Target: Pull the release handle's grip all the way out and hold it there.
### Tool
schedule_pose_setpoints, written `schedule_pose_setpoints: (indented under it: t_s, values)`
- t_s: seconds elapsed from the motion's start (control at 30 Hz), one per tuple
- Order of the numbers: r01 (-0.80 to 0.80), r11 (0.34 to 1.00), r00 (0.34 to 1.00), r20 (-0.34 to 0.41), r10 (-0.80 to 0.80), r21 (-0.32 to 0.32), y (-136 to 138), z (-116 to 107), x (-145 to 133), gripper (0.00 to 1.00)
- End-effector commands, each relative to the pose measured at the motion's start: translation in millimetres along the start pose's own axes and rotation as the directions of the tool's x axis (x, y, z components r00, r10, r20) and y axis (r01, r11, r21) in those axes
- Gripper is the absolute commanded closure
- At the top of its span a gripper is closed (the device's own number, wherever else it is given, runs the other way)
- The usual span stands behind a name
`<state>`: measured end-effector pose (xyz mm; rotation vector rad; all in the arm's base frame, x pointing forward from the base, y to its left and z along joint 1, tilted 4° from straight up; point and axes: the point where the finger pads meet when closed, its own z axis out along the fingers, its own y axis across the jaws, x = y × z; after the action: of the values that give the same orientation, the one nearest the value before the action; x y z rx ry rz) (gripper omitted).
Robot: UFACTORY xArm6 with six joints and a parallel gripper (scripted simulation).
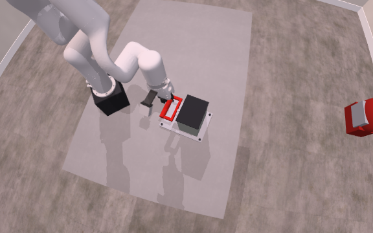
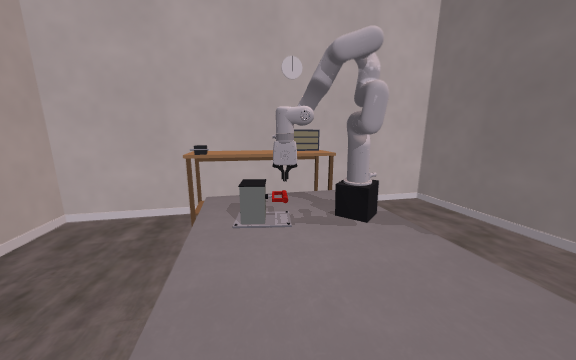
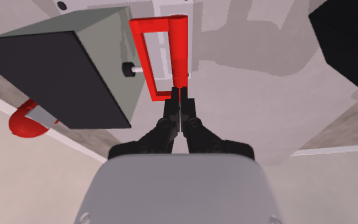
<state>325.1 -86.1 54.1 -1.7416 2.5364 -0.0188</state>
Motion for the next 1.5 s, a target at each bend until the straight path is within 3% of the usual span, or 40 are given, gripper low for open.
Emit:
schedule_pose_setpoints:
  t_s: [0.0, 0.87, 0.9, 1.47]
  values:
    - [0.000, 1.000, 1.000, 0.000, 0.000, 0.003, -1.4, -1.0, -0.1, 1.00]
    - [0.000, 1.000, 1.000, 0.000, 0.000, 0.003, -1.4, -1.0, -0.1, 1.00]
    - [0.000, 1.000, 1.000, 0.000, 0.000, 0.003, -1.4, -1.0, -0.1, 0.47]
    - [0.000, 1.000, 1.000, 0.000, 0.000, 0.003, -1.4, -1.0, -0.1, 0.47]
